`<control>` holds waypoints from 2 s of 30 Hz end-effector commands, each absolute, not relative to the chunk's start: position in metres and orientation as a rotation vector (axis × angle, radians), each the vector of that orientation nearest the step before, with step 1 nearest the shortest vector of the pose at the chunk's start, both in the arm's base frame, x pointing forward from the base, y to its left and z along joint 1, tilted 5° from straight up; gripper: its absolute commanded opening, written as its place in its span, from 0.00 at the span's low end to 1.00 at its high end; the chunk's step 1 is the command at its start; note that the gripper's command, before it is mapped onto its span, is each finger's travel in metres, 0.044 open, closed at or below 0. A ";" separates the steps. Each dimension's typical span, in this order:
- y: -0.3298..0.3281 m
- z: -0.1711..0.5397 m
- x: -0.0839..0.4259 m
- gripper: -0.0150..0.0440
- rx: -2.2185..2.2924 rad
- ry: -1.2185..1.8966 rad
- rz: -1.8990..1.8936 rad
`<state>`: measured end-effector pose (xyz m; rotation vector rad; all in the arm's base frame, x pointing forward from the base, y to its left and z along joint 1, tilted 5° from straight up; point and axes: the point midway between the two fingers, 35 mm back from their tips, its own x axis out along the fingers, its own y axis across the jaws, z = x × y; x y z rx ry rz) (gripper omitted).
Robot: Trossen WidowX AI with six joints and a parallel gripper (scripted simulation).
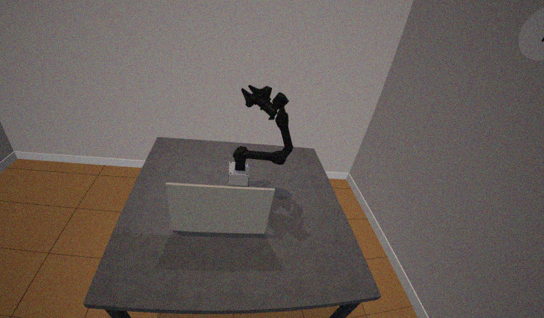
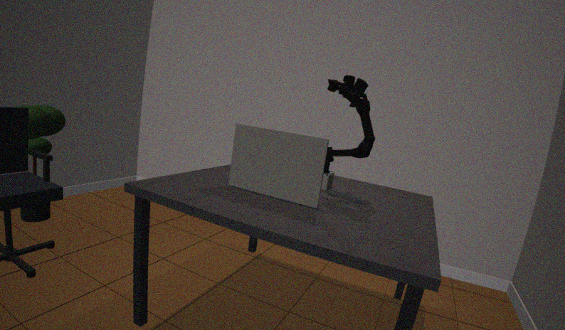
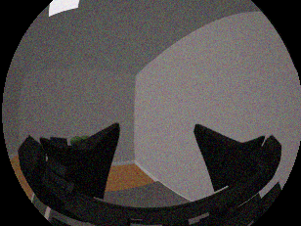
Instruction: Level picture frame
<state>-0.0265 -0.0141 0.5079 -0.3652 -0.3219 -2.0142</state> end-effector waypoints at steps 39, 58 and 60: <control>-0.109 0.186 0.172 0.69 1.714 -0.034 0.037; -0.109 0.186 0.172 0.69 1.714 -0.034 0.037; -0.109 0.186 0.172 0.69 1.714 -0.034 0.037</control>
